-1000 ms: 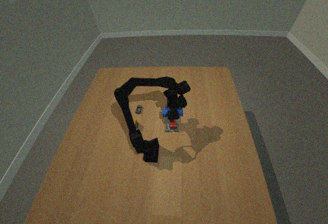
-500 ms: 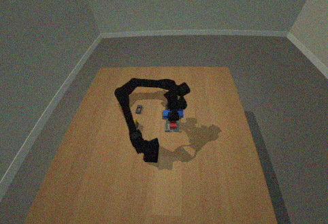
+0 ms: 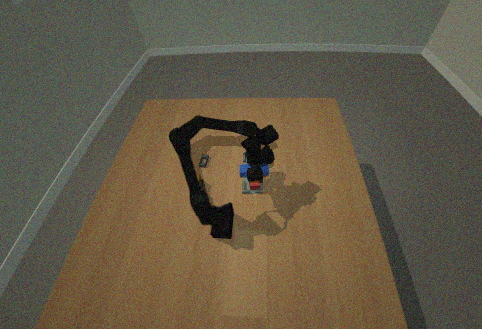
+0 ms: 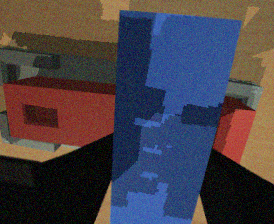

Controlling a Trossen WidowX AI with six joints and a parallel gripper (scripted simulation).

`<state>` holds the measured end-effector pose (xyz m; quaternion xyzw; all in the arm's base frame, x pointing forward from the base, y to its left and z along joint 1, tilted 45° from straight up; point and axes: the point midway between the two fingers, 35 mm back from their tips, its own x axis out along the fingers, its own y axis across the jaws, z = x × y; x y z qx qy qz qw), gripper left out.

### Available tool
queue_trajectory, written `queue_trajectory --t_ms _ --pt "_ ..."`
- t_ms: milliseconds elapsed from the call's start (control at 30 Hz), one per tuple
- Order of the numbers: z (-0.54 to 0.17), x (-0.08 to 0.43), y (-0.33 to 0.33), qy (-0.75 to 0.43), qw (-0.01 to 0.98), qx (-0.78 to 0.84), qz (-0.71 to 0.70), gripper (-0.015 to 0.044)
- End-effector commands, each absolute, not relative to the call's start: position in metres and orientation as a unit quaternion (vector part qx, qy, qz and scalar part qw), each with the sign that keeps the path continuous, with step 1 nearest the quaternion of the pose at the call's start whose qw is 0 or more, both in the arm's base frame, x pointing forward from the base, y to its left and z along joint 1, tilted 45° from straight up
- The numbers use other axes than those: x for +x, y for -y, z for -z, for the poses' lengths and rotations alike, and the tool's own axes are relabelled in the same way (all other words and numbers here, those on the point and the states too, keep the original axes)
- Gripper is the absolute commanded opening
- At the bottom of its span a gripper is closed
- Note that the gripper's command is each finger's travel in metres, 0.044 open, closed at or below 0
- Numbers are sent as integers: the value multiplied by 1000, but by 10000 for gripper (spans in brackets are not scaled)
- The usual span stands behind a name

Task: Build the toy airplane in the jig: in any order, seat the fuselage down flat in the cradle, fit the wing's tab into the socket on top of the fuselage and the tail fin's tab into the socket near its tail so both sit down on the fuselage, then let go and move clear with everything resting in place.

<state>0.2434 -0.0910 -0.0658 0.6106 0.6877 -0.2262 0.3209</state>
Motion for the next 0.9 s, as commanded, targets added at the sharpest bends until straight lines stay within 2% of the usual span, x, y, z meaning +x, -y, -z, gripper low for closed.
queue_trajectory --t_ms 0,233,400,867 --pt "67 243 90 -686 319 613 227 195" --pt "67 243 90 -687 320 611 226 162" --pt "67 243 90 -687 320 611 226 30" --pt "67 243 90 -687 320 611 226 398"
